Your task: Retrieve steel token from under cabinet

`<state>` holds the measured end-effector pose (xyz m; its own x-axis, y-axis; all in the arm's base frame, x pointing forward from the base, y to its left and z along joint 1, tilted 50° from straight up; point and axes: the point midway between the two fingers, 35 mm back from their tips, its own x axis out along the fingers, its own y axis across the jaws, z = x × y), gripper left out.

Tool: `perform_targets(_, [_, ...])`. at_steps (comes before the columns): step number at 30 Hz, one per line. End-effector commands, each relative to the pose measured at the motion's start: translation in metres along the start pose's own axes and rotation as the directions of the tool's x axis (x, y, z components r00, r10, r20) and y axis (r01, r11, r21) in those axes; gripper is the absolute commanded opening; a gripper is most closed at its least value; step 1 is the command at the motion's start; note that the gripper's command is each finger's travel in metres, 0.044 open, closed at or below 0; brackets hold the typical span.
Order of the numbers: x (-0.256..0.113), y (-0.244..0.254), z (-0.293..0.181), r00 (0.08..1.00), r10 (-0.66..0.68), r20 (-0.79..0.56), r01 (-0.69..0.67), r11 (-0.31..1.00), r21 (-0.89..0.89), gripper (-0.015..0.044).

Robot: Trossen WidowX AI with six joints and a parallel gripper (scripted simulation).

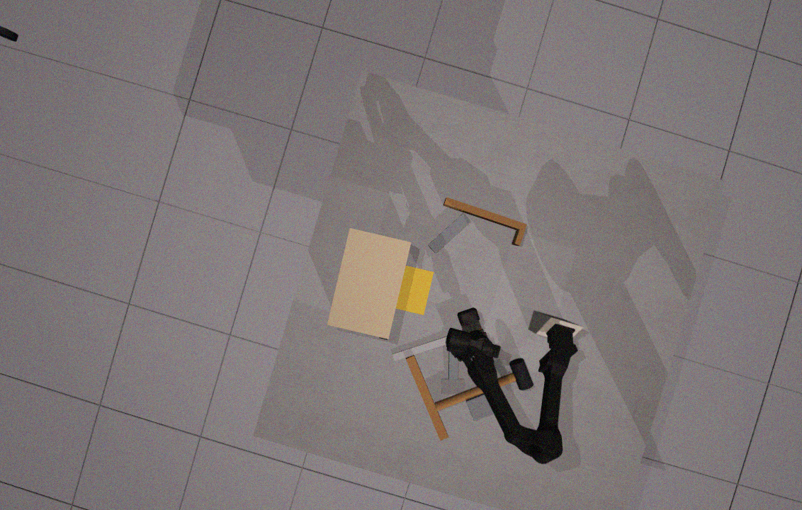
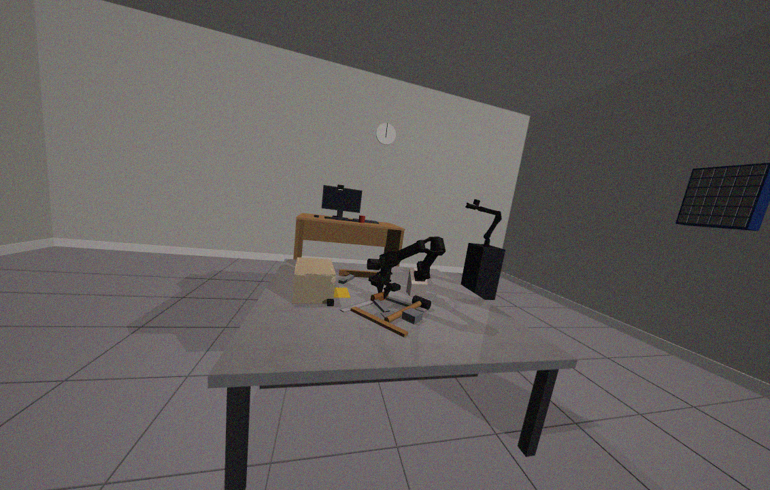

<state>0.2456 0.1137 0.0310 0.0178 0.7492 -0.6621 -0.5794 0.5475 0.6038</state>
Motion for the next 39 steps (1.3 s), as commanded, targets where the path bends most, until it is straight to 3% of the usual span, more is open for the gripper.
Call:
perform_targets(1, [-0.001,0.010,0.004,1.000,0.015,0.009,-0.015,1.000,-0.012,0.0000])
perform_targets(39, [-0.001,0.042,0.015,1.000,0.016,0.010,-0.016,1.000,-0.012,0.0000])
